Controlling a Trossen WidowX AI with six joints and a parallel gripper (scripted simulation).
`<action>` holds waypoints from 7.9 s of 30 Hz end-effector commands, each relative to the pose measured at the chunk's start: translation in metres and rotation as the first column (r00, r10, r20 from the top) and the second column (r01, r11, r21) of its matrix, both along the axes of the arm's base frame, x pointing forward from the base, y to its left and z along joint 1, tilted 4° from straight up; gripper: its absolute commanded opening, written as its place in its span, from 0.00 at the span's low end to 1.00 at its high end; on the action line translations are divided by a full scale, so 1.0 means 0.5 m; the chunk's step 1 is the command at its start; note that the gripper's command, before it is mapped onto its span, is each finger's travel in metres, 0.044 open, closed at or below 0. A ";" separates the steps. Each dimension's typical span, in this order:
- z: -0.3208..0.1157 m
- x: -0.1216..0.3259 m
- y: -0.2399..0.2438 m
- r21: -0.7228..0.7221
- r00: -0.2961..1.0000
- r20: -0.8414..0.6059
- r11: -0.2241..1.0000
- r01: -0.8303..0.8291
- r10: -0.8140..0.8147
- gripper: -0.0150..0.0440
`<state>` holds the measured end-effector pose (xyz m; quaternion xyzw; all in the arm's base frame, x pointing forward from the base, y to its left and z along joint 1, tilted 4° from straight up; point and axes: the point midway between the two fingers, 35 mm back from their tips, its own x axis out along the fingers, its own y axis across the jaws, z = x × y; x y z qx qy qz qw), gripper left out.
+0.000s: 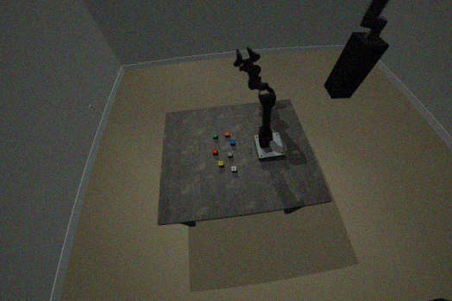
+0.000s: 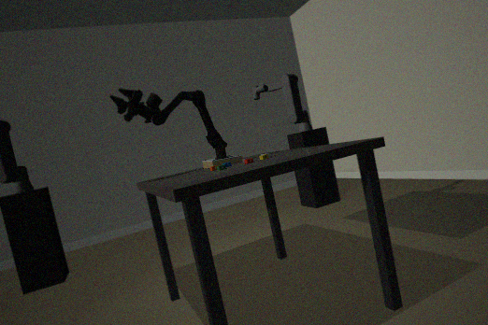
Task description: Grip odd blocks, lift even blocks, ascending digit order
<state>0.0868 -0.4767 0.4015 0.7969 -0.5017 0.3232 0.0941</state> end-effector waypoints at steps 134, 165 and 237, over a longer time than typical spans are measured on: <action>-0.523 0.322 1.045 0.678 0.481 -0.294 -0.535 -0.504 -0.826 0.93; -0.511 0.301 1.259 0.673 0.481 -0.304 -0.543 -0.503 -0.822 0.93; -0.514 0.525 0.815 0.681 0.483 -0.280 -0.527 -0.509 -0.829 0.93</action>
